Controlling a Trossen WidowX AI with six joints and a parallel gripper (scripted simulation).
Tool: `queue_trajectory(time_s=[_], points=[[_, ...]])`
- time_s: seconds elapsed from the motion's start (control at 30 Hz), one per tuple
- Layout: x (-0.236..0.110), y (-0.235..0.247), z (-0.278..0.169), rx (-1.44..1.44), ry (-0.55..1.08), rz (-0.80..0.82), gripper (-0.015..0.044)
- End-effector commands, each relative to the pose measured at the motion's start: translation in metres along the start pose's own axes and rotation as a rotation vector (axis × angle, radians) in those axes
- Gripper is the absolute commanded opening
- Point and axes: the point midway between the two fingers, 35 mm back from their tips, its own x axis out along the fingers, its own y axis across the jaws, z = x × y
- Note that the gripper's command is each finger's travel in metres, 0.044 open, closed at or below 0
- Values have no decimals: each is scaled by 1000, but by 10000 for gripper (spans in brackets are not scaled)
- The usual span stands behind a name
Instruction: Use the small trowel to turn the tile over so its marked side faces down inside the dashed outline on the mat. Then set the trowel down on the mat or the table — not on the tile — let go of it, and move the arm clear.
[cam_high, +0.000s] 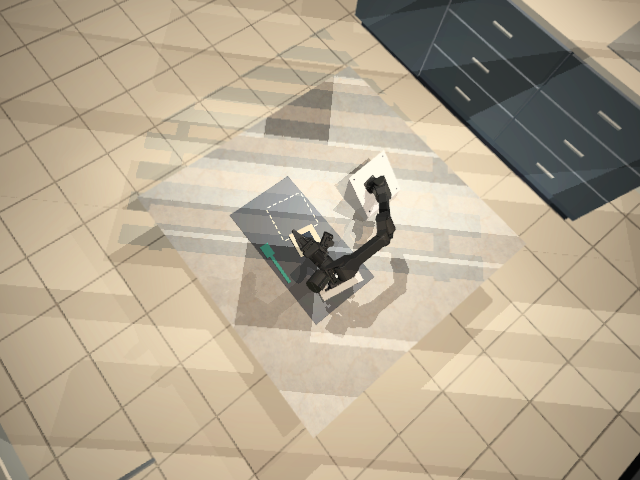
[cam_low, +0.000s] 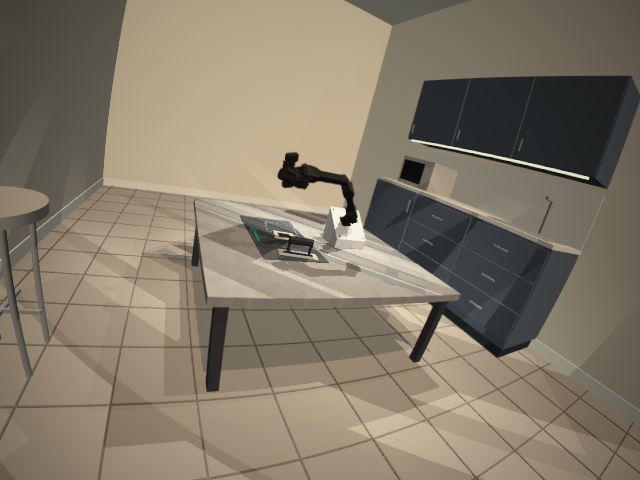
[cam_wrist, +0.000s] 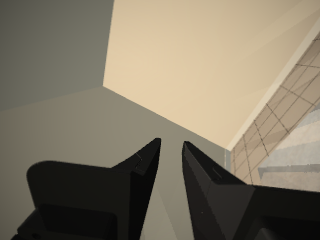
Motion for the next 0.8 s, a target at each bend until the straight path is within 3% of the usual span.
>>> queue_trajectory(time_s=[0.0, 0.53, 0.67, 0.77], points=[[0, 0, 0, 0, 0, 0, 100], [0, 0, 0, 0, 0, 0, 100], [0, 0, 0, 0, 0, 0, 0], [0, 0, 0, 0, 0, 0, 0]])
